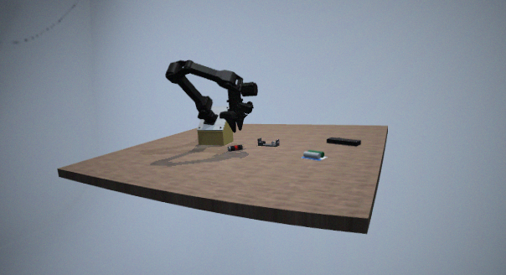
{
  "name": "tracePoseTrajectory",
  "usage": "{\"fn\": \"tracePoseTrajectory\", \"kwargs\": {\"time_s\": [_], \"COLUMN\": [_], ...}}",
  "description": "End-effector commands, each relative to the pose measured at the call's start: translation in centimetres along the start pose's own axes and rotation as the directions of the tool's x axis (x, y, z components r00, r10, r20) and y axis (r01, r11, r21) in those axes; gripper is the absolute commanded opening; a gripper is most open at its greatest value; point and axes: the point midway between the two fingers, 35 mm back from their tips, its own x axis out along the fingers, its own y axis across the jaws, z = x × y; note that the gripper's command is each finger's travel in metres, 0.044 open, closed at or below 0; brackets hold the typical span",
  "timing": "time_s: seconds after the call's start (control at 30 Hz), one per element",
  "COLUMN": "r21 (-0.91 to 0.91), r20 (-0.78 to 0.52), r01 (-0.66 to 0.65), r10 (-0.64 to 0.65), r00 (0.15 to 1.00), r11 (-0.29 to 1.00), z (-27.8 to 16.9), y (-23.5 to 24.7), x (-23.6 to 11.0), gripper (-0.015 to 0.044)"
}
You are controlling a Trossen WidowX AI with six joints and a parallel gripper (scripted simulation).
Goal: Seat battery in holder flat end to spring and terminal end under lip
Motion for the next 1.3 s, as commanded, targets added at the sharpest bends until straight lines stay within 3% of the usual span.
{"fn": "tracePoseTrajectory", "kwargs": {"time_s": [0.0,0.17,0.63,1.27], "r21": [-0.507,-0.72,-0.72,-0.72], "r20": [-0.004,-0.004,-0.004,-0.006], "r01": [0.008,0.01,0.01,0.007], "r10": [-0.012,-0.018,-0.018,-0.016], "r00": [1.0,1.0,1.0,1.0], "r11": [0.862,0.694,0.694,0.694], "z": [-1.0,-1.4,-1.4,-1.3], "y": [-0.6,-1.0,-1.0,-1.0], "x": [2.4,3.4,3.5,6.6], "gripper": [0.0236,0.0236,0.0236,0.0236]}}
